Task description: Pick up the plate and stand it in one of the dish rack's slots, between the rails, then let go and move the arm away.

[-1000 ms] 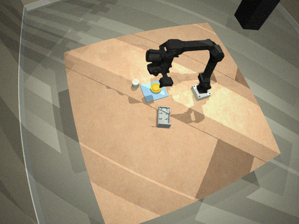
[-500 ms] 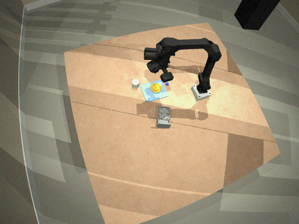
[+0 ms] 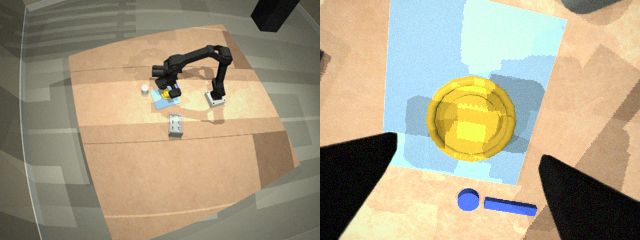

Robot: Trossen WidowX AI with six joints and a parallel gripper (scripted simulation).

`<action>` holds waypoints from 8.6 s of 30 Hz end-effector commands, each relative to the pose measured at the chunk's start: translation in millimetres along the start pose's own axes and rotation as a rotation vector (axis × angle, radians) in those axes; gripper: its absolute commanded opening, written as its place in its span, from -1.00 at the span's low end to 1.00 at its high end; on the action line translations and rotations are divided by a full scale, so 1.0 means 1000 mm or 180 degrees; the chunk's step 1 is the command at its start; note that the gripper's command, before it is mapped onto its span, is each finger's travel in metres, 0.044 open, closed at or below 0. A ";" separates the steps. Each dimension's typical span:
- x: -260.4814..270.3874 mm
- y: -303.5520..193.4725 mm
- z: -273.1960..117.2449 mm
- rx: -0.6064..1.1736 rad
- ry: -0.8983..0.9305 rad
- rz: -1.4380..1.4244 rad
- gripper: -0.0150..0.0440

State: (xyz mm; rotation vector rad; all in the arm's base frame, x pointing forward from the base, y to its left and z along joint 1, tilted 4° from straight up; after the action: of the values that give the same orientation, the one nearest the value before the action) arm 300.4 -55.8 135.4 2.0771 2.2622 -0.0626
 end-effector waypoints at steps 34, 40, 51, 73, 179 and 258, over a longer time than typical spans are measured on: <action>0.001 0.001 0.060 0.0024 -0.0003 -0.0023 0.86; 0.001 0.001 0.060 0.0024 -0.0003 -0.0023 0.84; 0.001 0.001 0.060 0.0024 -0.0003 -0.0023 0.65; -0.001 0.016 -0.019 -0.0009 0.0017 -0.0078 -0.49; 0.073 -0.028 0.013 -0.0632 0.2878 -0.1935 -0.49; 0.080 -0.036 0.087 -0.3699 0.2901 -0.2973 -0.49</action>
State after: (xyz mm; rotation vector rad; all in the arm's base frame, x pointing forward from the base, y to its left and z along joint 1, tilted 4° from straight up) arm 260.9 9.5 41.7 0.3623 2.3360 1.8577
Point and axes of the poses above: the point midway between the two fingers, 35 mm back from their tips, its own z axis out along the fingers, its own x axis across the jaws, y = z × x, the point moved 7 cm from there along -z, back along the fingers, and after that the axes turned 6 degrees about z, right-handed, at the moved point
